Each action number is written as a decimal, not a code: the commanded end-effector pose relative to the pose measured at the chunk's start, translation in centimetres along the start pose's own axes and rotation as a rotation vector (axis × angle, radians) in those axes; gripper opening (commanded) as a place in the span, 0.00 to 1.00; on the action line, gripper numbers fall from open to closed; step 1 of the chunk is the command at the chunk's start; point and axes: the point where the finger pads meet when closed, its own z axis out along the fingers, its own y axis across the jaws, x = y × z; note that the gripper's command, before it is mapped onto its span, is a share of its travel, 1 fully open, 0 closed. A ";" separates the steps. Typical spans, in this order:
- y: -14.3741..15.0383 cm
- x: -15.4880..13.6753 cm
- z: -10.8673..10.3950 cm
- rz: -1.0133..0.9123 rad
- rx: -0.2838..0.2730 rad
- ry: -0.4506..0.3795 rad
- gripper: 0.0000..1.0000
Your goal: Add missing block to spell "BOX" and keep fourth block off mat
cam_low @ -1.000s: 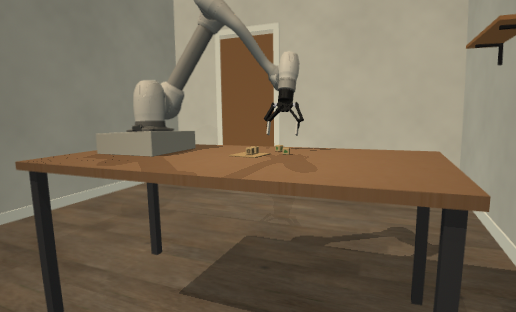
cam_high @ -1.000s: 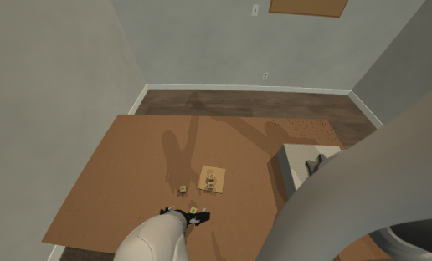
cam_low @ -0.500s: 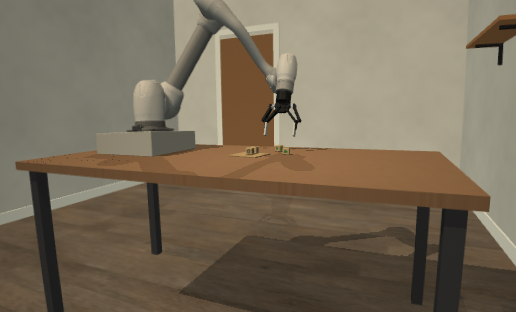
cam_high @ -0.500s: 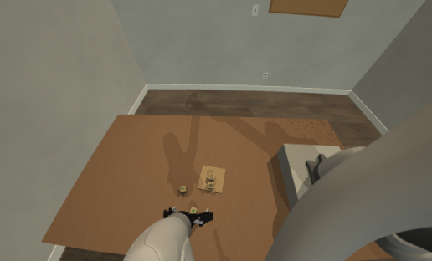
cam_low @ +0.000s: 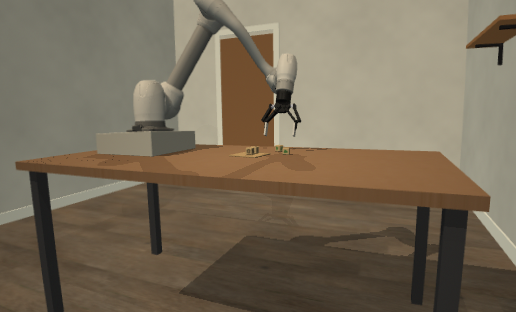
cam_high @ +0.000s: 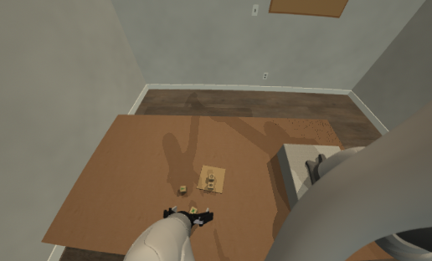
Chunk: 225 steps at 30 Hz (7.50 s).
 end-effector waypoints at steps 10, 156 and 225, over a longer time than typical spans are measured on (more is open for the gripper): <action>0.0 -0.1 -0.1 0.001 0.007 0.004 1.00; -5.1 18.2 -7.3 -0.477 0.013 -0.082 1.00; 3.3 22.6 -12.0 -0.751 0.044 -0.125 1.00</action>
